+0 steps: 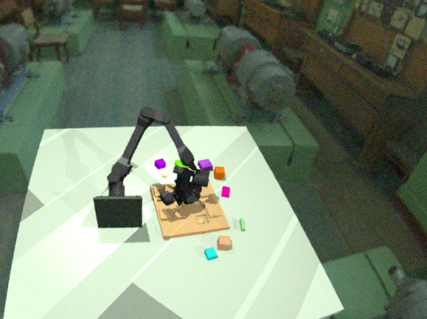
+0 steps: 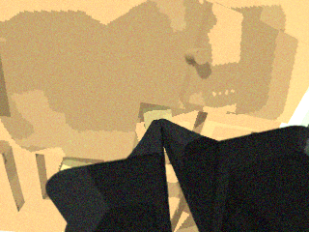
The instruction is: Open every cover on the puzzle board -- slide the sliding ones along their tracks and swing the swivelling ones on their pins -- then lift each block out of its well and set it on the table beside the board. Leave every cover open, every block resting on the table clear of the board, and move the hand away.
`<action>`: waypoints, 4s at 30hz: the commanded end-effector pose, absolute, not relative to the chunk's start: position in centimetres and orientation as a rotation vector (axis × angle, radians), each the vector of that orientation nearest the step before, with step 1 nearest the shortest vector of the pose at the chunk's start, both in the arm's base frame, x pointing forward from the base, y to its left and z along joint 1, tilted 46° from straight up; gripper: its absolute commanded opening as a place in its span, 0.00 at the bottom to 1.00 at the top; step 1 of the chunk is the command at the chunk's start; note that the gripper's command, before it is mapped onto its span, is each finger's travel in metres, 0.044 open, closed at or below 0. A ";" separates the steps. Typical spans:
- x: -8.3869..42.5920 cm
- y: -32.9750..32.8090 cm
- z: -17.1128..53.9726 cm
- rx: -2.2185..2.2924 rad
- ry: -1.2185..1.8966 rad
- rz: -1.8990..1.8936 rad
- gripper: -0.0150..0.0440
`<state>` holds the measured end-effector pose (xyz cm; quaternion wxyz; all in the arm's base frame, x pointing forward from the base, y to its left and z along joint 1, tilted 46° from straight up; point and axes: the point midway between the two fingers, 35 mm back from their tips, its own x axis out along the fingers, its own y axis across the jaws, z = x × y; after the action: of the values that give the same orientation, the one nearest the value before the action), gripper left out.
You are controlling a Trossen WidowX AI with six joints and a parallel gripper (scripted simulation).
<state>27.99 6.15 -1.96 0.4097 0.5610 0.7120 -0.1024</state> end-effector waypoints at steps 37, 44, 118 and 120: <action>26.8 7.0 -1.5 0.246 1.287 0.968 0.25; 26.8 7.0 -1.5 0.364 1.363 0.870 0.25; 27.3 4.7 0.3 1.314 1.774 -0.120 0.50; 27.3 4.7 0.3 1.314 1.774 -0.120 0.50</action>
<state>27.25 4.60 0.31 0.4505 0.5284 0.7179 -0.0491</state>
